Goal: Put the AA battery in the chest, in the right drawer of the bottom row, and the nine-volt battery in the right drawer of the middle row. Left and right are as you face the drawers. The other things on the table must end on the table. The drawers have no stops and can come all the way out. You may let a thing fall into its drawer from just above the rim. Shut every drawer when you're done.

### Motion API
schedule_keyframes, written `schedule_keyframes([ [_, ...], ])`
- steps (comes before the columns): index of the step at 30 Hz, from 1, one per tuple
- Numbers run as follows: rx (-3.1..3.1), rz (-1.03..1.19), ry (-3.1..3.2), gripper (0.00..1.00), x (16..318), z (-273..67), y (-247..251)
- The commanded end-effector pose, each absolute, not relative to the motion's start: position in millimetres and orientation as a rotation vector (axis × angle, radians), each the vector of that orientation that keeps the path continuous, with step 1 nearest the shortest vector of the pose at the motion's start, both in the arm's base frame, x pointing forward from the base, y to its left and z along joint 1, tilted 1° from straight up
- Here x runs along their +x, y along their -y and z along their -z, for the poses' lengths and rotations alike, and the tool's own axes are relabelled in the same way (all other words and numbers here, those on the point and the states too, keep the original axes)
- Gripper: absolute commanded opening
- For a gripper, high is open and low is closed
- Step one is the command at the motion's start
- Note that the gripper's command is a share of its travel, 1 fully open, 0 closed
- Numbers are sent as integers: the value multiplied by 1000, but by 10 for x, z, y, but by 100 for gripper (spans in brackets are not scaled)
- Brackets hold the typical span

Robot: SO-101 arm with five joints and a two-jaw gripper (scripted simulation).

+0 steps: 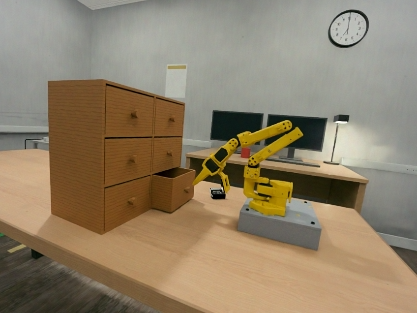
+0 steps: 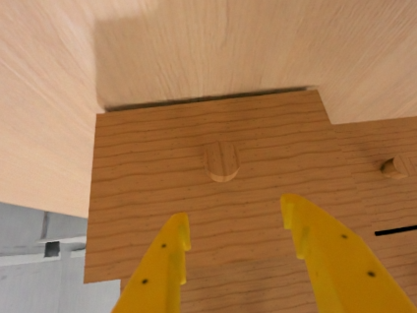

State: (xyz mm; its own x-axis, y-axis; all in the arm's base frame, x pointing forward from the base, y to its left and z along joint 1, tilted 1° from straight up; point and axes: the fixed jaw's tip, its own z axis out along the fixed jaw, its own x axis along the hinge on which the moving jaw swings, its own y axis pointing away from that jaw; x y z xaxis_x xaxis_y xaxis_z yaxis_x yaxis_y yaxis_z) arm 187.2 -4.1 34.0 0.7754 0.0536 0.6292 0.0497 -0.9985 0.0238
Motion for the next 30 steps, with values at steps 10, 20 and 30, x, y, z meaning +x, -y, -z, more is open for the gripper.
schedule_keyframes([
  [10,2958,-1036,-87,21,1988,-217,41],
  [20,2958,-1036,-87,21,2010,-197,39],
  [30,2959,-1037,-89,21,2092,-103,32],
])
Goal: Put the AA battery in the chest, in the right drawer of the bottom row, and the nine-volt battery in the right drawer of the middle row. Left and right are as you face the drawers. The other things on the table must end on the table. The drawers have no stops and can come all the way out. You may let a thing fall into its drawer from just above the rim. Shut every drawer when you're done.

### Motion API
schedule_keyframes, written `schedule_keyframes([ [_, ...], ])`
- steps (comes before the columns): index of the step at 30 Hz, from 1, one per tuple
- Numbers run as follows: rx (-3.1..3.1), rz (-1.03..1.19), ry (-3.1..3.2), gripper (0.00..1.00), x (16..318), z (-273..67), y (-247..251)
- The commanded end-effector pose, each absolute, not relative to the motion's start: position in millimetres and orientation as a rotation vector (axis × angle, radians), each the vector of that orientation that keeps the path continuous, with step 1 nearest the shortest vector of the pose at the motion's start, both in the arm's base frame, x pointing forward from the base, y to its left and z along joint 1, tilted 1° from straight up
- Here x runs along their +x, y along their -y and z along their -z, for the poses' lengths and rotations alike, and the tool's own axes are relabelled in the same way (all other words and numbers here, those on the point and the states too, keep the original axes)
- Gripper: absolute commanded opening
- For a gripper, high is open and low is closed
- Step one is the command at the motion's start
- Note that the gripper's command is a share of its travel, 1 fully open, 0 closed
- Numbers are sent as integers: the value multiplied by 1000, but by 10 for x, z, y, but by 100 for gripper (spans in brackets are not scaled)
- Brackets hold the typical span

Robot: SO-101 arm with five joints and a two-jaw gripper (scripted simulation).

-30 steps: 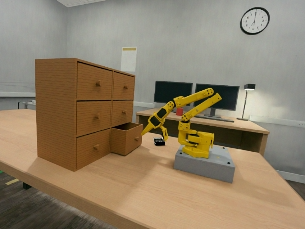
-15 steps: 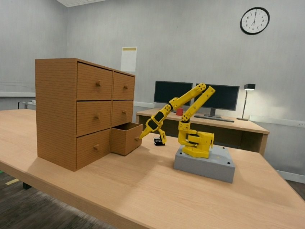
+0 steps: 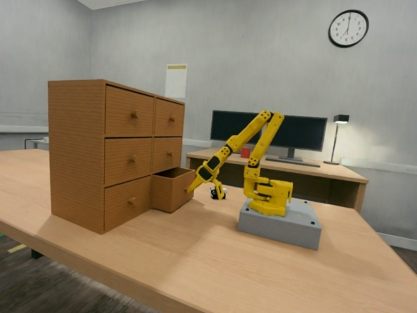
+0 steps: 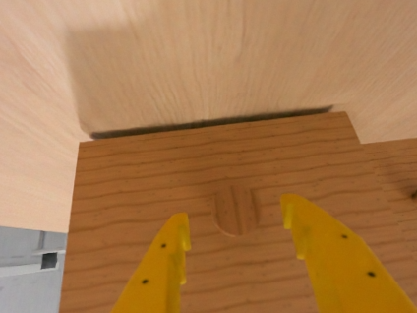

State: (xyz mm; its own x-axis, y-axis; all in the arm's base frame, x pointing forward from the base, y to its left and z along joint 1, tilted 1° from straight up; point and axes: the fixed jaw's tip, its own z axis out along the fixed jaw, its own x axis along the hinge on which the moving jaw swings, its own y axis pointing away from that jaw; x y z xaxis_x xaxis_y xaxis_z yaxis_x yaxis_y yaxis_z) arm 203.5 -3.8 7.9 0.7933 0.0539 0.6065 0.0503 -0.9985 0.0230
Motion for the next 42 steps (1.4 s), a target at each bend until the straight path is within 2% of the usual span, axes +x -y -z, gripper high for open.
schedule_keyframes([
  [1,2959,-1037,-89,21,2092,-103,32],
  [42,2961,-1038,-93,21,2165,-62,22],
])
